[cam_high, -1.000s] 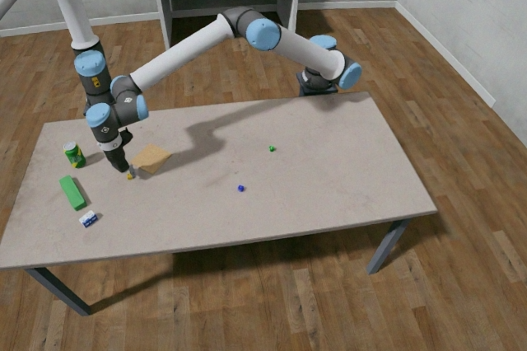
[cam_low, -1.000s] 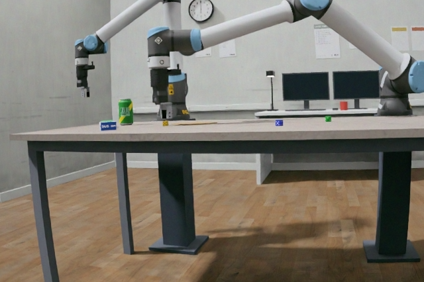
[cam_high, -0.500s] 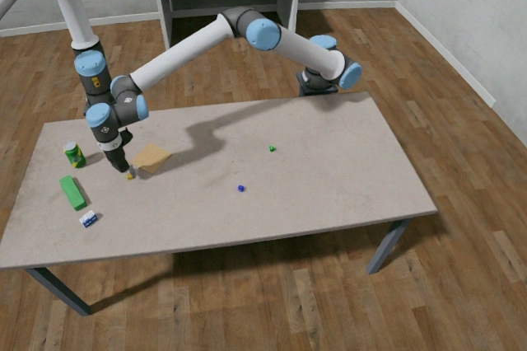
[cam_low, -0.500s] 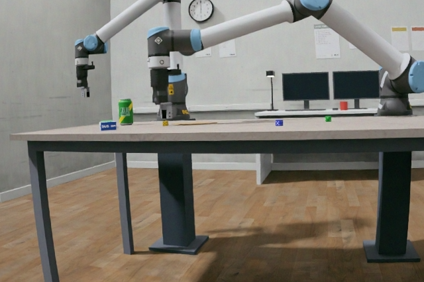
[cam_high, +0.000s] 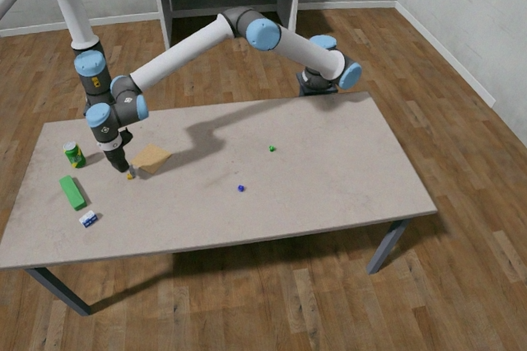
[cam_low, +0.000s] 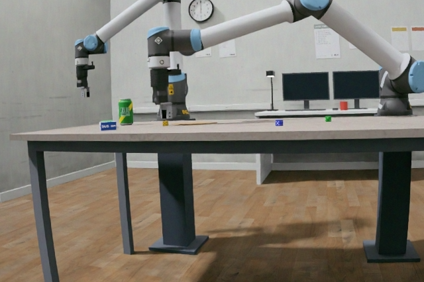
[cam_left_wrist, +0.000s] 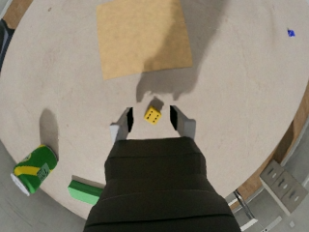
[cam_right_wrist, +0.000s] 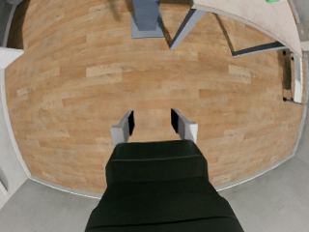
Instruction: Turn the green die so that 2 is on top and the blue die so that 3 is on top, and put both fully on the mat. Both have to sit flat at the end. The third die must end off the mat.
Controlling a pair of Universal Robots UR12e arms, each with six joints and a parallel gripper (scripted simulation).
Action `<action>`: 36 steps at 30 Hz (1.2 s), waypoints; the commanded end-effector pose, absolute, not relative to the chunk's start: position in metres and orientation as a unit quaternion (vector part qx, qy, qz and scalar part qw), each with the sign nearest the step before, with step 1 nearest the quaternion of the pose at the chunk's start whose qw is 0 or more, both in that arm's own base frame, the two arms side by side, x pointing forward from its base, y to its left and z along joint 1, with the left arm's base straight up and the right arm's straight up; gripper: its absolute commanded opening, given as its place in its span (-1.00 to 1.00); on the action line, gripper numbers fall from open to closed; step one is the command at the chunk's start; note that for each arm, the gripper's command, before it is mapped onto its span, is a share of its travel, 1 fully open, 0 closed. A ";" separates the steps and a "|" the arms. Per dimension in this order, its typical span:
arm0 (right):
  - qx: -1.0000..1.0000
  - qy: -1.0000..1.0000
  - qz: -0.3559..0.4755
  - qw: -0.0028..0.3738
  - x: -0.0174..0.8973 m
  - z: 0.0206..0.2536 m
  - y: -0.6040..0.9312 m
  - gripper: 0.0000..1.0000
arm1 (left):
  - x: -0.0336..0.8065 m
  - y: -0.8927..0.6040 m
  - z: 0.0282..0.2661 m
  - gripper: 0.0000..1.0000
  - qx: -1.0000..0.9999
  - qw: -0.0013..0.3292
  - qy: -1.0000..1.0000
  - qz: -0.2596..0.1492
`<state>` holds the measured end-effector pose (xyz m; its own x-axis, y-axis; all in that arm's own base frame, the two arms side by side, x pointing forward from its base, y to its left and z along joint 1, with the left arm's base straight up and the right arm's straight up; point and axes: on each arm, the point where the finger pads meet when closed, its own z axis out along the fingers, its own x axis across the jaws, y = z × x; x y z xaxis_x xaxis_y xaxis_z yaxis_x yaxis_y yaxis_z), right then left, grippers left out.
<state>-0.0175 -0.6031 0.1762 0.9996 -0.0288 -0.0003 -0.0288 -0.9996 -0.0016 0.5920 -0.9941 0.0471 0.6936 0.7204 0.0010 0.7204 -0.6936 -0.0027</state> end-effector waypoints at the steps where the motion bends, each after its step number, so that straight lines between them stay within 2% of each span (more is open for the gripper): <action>1: -1.000 0.014 0.000 0.000 -0.017 0.177 -0.604 1.00 | 0.592 -0.995 0.050 1.00 -0.920 0.000 -0.391 0.000; 36: -1.000 0.014 0.000 0.000 -0.017 0.177 -0.604 1.00 | 0.611 -0.925 0.050 1.00 -0.920 0.000 -0.391 0.000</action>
<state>-0.0175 -0.6031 0.1762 0.9996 -0.0288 -0.0003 -0.0288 -0.9996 -0.0016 0.6082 -0.9333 0.0476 0.6936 0.7204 0.0009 0.7204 -0.6936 -0.0025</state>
